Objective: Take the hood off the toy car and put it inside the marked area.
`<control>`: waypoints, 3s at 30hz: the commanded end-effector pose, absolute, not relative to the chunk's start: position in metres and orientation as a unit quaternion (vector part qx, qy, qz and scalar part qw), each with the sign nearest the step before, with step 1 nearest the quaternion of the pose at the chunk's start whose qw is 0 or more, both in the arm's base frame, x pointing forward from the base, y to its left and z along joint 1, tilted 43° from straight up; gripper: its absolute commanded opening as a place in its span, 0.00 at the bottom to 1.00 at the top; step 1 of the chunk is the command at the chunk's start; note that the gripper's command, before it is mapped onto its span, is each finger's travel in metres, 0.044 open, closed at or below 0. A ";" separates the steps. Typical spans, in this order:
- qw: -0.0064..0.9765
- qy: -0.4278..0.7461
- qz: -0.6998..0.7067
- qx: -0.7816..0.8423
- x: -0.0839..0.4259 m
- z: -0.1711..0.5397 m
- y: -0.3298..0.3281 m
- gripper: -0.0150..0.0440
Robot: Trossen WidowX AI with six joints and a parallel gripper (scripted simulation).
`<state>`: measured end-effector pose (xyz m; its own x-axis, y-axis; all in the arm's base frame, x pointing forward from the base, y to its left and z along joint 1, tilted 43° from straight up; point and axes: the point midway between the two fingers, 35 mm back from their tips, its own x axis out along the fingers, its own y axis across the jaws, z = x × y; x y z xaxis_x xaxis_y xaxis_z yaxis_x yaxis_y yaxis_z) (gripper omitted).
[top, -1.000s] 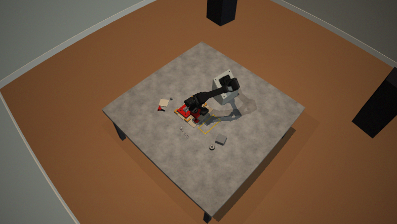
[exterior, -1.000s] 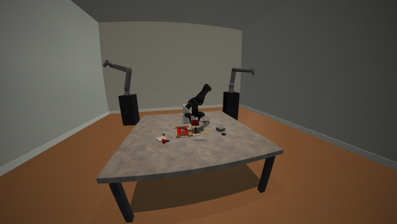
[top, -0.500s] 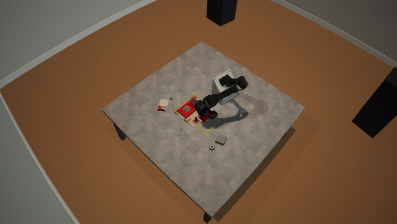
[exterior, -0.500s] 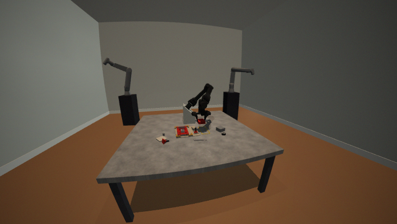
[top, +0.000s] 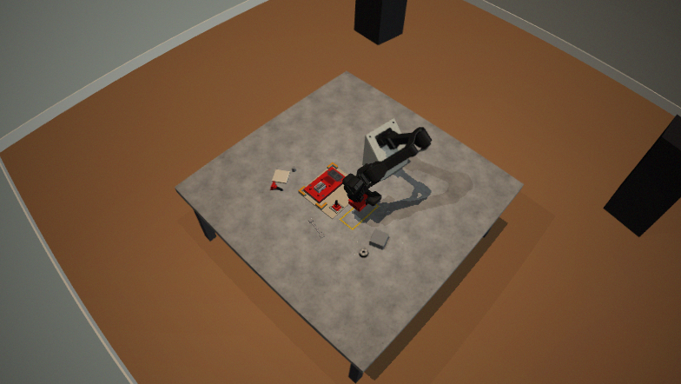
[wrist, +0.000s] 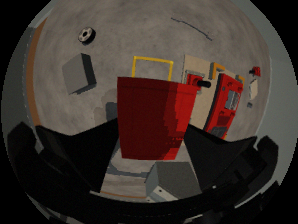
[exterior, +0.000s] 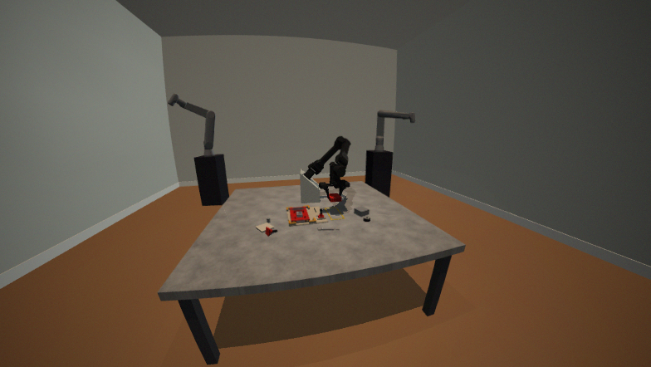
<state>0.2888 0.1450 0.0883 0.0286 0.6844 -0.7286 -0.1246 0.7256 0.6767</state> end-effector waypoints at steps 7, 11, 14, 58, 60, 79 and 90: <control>0.680 0.632 0.296 0.224 0.289 0.082 0.150 0.25; 0.680 0.632 0.296 0.223 0.289 0.080 0.153 0.25; 0.680 0.632 0.296 0.223 0.289 0.078 0.154 0.25; 0.680 0.632 0.296 0.224 0.291 0.050 0.181 0.25; 0.680 0.632 0.296 0.224 0.291 0.049 0.182 0.25; 0.680 0.632 0.297 0.225 0.289 0.038 0.193 0.25; 0.680 0.632 0.297 0.225 0.289 0.033 0.198 0.25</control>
<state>0.2886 0.1984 0.0348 0.0232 0.6914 -0.7221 -0.1248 0.7186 0.6841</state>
